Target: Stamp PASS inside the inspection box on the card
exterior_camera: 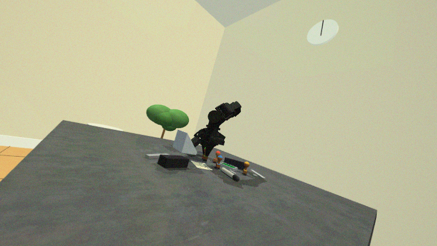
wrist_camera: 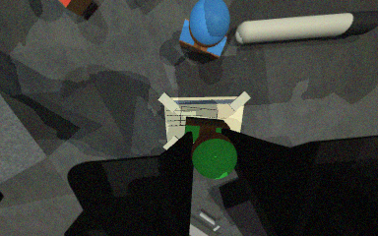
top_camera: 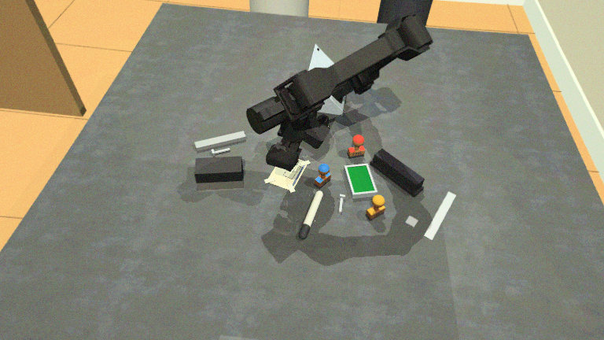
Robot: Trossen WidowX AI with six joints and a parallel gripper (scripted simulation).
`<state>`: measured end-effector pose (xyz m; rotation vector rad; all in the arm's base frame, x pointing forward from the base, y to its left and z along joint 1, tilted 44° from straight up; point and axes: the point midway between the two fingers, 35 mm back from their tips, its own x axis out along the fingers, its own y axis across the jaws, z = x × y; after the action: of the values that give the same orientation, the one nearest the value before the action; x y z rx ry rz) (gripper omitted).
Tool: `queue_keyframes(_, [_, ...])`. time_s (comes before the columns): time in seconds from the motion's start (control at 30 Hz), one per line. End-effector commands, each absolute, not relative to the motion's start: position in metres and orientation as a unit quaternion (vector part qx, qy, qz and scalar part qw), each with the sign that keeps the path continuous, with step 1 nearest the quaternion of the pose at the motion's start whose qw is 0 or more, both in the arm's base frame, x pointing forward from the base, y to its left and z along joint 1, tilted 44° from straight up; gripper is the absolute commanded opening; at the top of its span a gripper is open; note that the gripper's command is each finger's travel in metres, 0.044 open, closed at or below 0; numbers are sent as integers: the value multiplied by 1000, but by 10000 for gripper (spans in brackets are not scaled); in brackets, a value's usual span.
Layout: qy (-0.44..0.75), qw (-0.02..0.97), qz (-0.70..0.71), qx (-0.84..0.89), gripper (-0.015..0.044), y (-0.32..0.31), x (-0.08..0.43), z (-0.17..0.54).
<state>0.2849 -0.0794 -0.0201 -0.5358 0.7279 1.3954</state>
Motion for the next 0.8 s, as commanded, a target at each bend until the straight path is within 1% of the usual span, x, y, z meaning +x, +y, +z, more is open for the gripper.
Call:
queue_keyframes(0.0, [324, 676, 620, -232, 0, -76, 283, -23])
queue_keyframes(0.77, [323, 676, 621, -232, 0, -65, 283, -33])
